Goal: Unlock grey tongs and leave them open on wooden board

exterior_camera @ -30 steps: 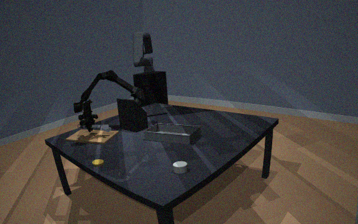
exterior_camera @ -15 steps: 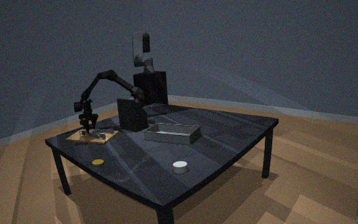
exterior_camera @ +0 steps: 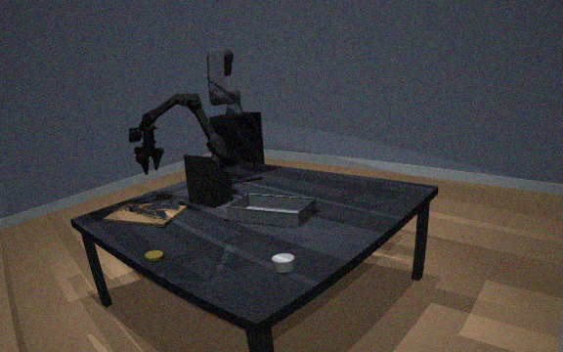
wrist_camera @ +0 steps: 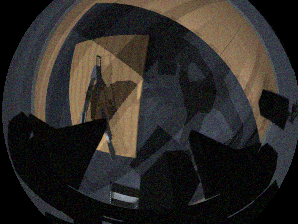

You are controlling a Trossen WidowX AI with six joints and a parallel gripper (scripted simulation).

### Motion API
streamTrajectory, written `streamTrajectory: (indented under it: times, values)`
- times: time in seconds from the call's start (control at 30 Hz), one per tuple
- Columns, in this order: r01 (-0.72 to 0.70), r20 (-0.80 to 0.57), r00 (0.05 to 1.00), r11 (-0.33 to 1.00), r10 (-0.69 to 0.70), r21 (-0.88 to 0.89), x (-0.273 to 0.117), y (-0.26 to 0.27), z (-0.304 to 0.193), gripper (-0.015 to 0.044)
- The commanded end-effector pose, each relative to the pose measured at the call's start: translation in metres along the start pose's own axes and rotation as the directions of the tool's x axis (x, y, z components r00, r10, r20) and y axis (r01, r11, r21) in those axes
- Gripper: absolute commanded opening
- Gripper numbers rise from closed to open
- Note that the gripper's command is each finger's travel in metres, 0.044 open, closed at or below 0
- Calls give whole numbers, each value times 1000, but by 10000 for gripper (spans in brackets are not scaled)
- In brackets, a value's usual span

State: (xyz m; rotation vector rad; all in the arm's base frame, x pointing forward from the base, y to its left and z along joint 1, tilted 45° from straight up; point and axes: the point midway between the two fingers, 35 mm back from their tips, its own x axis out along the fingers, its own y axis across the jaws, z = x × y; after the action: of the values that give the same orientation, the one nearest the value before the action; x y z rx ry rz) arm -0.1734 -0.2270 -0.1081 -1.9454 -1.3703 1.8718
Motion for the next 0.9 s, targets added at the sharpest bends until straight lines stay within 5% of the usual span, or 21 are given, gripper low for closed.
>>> streamTrajectory:
  times: [0.0,0.37,0.87]
  values:
    - [23,-12,1000,999,-23,-25,2,-6,-7,440]
    - [7,-9,1000,1000,-7,-11,-51,-5,-8,440]
    - [7,-9,1000,1000,-7,-11,-51,-5,-8,440]
